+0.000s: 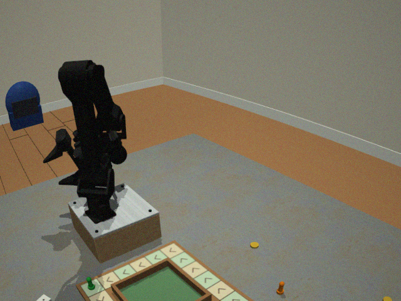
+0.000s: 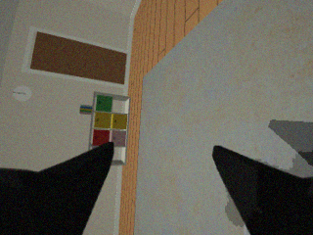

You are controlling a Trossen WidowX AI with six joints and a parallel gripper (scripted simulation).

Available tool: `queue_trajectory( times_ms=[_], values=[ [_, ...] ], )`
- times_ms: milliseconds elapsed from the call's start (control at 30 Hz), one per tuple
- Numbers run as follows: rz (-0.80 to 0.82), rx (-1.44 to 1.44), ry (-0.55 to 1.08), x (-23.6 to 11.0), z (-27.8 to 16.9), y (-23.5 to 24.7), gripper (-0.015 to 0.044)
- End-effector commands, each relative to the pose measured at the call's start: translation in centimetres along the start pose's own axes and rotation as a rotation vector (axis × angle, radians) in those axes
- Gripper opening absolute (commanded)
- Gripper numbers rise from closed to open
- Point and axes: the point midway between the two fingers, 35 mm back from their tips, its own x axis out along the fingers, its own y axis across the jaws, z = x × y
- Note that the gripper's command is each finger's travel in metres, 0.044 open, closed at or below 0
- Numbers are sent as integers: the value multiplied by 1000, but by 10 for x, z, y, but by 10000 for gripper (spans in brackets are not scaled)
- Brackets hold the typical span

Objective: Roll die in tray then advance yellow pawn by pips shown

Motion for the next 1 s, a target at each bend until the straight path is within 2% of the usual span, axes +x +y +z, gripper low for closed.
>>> queue_trajectory(
  times_ms=[0, 133, 267, 467, 700, 967],
  values=[
    [-6, -8, -1, -1, 1, -1, 374],
    [-124, -78, -87, -26, 21, -18, 275],
    [-246, -62, -224, -61, 35, -40, 275],
    [-407, 13, -406, -114, 32, -72, 275],
    [-599, 139, -591, -174, 0, -104, 275],
    [-803, 344, -774, -227, -70, -127, 275]
  ],
)
